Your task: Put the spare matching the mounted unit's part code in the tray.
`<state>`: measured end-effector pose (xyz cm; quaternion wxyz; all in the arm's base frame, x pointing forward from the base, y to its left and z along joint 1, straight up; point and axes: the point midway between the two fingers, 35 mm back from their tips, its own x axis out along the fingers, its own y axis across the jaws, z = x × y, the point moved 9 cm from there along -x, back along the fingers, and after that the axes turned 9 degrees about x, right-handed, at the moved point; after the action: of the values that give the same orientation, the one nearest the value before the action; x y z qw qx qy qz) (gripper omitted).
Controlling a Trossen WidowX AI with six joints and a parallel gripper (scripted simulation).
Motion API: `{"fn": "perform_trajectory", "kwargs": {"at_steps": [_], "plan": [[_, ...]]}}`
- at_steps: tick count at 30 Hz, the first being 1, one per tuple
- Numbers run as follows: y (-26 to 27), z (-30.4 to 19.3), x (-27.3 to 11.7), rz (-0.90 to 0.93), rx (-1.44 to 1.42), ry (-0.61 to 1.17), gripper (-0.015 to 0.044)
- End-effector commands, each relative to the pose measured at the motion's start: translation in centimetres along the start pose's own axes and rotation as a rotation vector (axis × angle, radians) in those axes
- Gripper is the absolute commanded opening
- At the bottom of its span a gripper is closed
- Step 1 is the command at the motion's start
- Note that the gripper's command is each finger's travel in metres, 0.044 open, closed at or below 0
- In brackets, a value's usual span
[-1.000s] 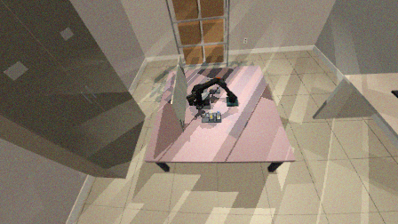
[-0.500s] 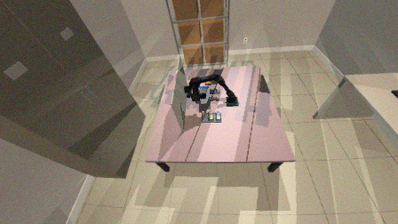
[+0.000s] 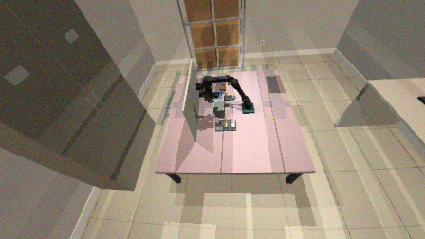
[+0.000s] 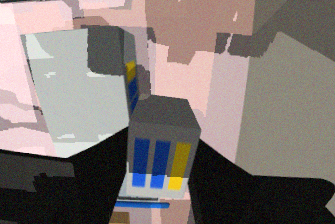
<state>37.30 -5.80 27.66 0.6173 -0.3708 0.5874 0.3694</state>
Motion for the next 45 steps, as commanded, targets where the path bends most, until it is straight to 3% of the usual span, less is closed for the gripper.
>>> {"fn": "perform_trajectory", "kwargs": {"at_steps": [1,27,45], "plan": [[-0.6,-2.4,-0.3,-0.007,-0.015,0.007,0.0],[-1.0,-19.2,-1.1,-0.002,-0.115,0.049,0.0],[-1.1,-19.7,-0.3,-0.001,-0.118,0.05,0.0]]}}
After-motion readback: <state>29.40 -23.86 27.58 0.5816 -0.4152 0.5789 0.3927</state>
